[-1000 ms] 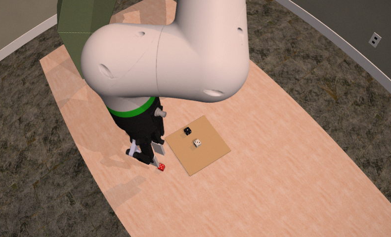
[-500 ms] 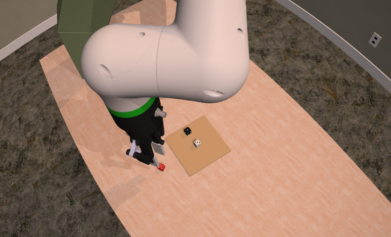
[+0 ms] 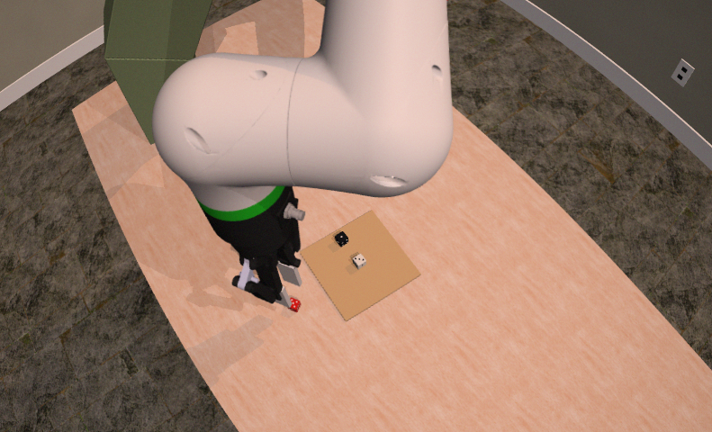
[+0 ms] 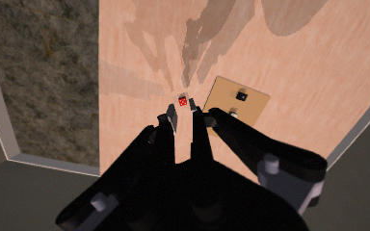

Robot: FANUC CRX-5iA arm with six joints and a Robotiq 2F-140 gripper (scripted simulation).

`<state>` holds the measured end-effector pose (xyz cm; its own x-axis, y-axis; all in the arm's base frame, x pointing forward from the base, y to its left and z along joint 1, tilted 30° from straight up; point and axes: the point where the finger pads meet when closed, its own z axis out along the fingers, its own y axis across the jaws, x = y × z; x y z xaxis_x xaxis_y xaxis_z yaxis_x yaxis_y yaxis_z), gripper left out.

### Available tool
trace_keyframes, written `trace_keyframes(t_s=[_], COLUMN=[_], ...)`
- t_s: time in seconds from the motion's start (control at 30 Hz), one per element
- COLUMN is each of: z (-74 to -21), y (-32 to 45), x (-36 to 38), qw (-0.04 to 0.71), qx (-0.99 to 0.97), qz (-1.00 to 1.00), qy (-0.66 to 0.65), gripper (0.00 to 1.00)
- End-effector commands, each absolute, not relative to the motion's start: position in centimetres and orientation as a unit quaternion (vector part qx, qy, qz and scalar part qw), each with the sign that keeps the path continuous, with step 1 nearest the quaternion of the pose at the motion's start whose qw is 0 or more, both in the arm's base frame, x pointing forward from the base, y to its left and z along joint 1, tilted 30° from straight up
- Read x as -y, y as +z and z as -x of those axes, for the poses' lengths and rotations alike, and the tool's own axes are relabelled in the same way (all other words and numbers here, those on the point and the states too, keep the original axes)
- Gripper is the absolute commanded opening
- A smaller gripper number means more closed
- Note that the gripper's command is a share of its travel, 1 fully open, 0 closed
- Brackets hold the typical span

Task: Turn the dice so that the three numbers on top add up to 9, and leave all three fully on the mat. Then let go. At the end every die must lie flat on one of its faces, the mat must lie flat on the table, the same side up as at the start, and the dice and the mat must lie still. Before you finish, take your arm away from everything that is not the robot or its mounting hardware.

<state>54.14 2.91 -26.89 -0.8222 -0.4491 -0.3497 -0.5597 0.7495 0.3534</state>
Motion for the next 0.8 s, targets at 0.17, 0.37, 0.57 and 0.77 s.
trace_keyframes(t_s=[0.17,0.37,0.57,0.77], z=[-54.3,-54.4,-54.5,-54.6], y=[-28.1,-28.7,-29.4,-29.9], x=[-3.6,-3.9,-4.3,-4.6], qw=[0.122,0.122,0.122,0.122], qx=[-0.927,-0.927,-0.927,-0.927], qz=[0.272,0.272,0.272,0.272], qy=[0.226,0.226,0.226,0.226], gripper=[0.19,0.19,0.19,0.19])
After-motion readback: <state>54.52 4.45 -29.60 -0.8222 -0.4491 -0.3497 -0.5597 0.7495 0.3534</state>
